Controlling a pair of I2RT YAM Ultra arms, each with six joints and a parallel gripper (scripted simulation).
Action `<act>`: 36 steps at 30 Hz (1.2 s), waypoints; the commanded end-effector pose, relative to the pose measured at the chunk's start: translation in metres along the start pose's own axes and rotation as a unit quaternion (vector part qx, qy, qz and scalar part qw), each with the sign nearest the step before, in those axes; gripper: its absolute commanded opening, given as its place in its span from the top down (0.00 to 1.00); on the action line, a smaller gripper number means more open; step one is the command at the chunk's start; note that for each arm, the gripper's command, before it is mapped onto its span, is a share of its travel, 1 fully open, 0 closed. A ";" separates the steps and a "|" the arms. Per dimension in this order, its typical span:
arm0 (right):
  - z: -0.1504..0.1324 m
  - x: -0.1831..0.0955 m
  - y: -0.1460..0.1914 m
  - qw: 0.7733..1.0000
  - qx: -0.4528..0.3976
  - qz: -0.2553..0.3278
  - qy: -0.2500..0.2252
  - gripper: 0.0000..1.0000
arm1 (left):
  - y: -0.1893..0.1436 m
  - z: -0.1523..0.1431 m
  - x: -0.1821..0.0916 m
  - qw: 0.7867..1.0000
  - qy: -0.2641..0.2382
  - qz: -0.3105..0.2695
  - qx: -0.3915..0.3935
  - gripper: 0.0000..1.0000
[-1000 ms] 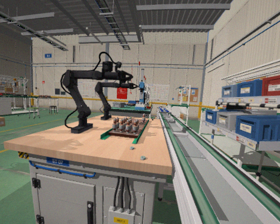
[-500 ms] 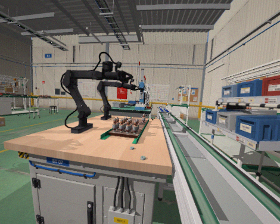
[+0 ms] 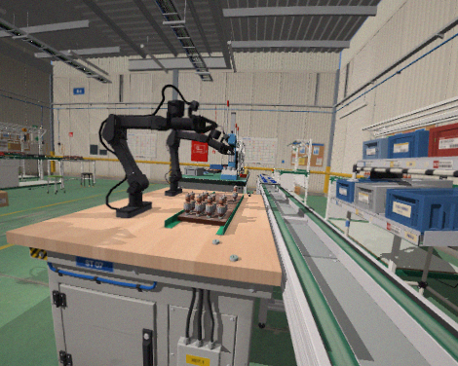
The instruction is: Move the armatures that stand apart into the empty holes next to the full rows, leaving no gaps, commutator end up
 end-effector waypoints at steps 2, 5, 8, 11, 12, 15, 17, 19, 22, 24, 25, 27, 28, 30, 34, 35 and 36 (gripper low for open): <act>0.001 -0.002 0.006 1.000 -0.003 0.012 0.004 0.63 | -0.020 -0.015 0.020 0.997 0.068 -0.022 0.007 0.62; 0.001 -0.002 0.006 1.000 -0.003 0.012 0.004 0.63 | -0.031 -0.025 0.033 0.994 0.102 -0.033 0.013 0.62; 0.001 -0.002 0.006 1.000 -0.003 0.012 0.004 0.63 | -0.038 -0.033 0.042 0.991 0.124 -0.039 0.018 0.62; 0.001 -0.002 0.006 1.000 -0.003 0.012 0.004 0.63 | -0.044 -0.040 0.051 0.988 0.144 -0.047 0.021 0.62; 0.001 -0.002 0.006 1.000 -0.003 0.012 0.004 0.63 | -0.047 -0.044 0.055 0.986 0.155 -0.048 0.023 0.62; 0.001 -0.002 0.006 1.000 -0.003 0.012 0.004 0.63 | -0.057 -0.057 0.067 0.980 0.189 -0.054 0.031 0.62; 0.001 -0.002 0.006 1.000 -0.003 0.012 0.004 0.63 | -0.064 -0.066 0.074 0.975 0.212 -0.056 0.037 0.62; 0.001 -0.002 0.006 1.000 -0.003 0.012 0.004 0.63 | -0.072 -0.075 0.081 0.969 0.234 -0.065 0.043 0.62; 0.001 -0.002 0.006 1.000 -0.003 0.012 0.004 0.63 | -0.086 -0.090 0.090 0.959 0.267 -0.078 0.051 0.62; 0.001 -0.002 0.006 1.000 -0.003 0.012 0.004 0.63 | -0.094 -0.100 0.096 0.952 0.289 -0.082 0.057 0.62; 0.001 -0.002 0.006 1.000 -0.003 0.012 0.004 0.63 | -0.094 -0.100 0.096 0.952 0.289 -0.082 0.057 0.62; 0.001 -0.002 0.006 1.000 -0.003 0.012 0.004 0.63 | -0.097 -0.104 0.098 0.949 0.298 -0.083 0.063 0.62; 0.001 -0.002 0.006 1.000 -0.003 0.012 0.004 0.63 | -0.097 -0.107 0.101 0.947 0.304 -0.081 0.063 0.62; 0.001 -0.002 0.006 1.000 -0.003 0.012 0.004 0.63 | -0.102 -0.111 0.105 0.943 0.315 -0.081 0.069 0.62; 0.001 -0.002 0.006 1.000 -0.003 0.012 0.004 0.63 | -0.105 -0.108 0.108 0.945 0.309 -0.082 0.070 0.62; 0.001 -0.002 0.006 1.000 -0.003 0.012 0.004 0.63 | -0.104 -0.108 0.109 0.945 0.308 -0.082 0.070 0.62; 0.001 -0.002 0.006 1.000 -0.003 0.012 0.004 0.63 | -0.108 -0.114 0.111 0.943 0.314 -0.087 0.073 0.62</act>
Point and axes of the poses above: on each arm, the point where the finger pads meet when closed, its own x axis out along the fingers, its own y axis across the jaws, z = x × y, the point moved 4 cm from there along -x, back along the fingers, and after that the axes turned 2 degrees about x, right-handed, at the moved point
